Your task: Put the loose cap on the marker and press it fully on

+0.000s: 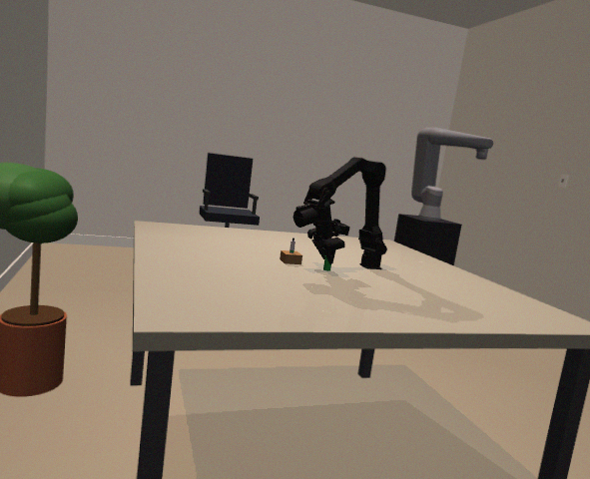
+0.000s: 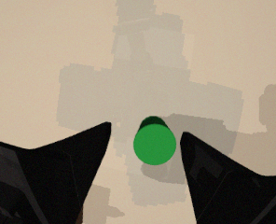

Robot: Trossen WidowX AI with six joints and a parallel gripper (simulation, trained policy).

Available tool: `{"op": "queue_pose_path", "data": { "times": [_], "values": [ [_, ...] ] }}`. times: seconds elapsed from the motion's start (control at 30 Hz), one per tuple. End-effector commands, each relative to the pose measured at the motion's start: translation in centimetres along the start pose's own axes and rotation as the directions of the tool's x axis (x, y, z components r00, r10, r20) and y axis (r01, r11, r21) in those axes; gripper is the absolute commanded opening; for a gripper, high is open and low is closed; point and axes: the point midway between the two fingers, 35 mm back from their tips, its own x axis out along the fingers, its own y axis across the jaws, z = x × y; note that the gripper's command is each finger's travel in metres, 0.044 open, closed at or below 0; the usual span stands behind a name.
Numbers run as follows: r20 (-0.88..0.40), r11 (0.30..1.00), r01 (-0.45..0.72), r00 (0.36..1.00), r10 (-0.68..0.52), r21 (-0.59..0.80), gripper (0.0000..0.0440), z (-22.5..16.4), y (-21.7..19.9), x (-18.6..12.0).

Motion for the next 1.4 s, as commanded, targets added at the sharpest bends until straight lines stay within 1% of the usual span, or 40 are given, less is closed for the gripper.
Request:
{"op": "queue_pose_path", "data": {
  "times": [0.0, 0.1, 0.2, 0.4, 0.9, 1.17, 1.37],
  "values": [
    [0.001, 1.0, -0.01, 1.0, 0.01, -0.028, 0.0251, 0.1, 0.0, 0.8],
    [-0.009, 0.999, -0.015, 1.0, 0.015, -0.05, 0.0236, 0.1, 0.0, 1.2],
    [-0.023, 0.997, -0.02, 1.0, 0.018, -0.069, 0.0203, 0.0, 0.0, 1.3],
    [-0.07, 0.995, -0.022, 0.997, 0.016, -0.096, 0.0055, -0.1, -0.1, 0.4],
    [-0.231, 0.996, 0.003, 0.973, -0.023, -0.089, 0.0041, -2.2, 0.7, -5.0],
    [-0.274, 0.997, 0.032, 0.96, -0.049, -0.067, 0.0041, -3.3, 1.8, -8.0],
    [-0.286, 0.998, 0.045, 0.957, -0.054, -0.041, 0.0039, -4.0, 2.9, -9.6]
  ]
}}
